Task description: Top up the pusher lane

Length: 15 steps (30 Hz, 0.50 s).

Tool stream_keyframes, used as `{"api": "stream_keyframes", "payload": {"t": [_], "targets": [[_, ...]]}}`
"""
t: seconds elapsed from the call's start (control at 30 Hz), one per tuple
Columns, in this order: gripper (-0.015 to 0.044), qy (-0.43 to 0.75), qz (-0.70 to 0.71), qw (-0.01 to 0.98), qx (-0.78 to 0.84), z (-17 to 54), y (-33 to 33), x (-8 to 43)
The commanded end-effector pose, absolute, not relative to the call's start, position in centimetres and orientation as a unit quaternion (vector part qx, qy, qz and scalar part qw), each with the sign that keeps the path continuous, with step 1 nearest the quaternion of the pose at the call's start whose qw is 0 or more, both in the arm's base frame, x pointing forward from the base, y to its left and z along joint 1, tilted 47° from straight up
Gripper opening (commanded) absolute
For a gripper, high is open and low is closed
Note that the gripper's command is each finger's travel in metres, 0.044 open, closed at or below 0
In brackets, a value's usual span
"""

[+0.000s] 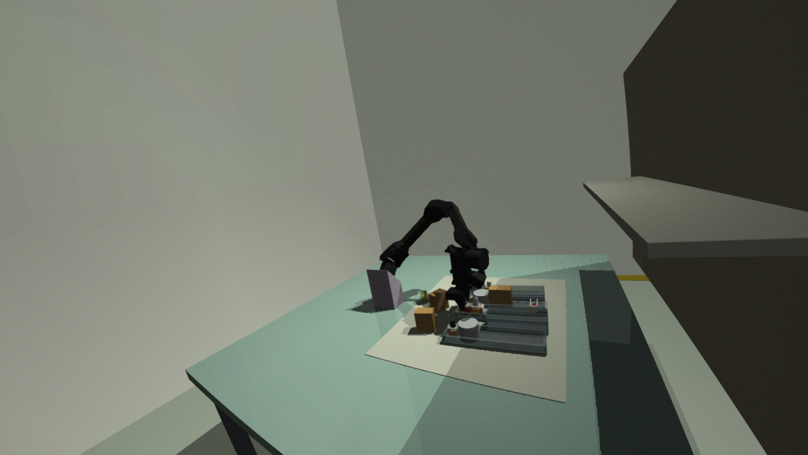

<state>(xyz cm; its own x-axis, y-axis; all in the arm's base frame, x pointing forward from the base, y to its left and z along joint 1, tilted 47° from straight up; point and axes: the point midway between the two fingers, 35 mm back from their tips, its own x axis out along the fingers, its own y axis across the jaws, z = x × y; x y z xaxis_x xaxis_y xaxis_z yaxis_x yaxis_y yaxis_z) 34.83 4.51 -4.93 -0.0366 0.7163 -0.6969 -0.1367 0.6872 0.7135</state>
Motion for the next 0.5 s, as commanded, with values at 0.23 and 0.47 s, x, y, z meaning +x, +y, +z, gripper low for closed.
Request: {"api": "stream_keyframes", "payload": {"t": [0.23, 0.47], "targets": [[0.0000, 0.638, 0.330, 0.658, 0.227, -4.81, 4.68, 34.78], [0.0000, 0.638, 0.330, 0.658, 0.227, -4.83, 4.67, 34.66]]}}
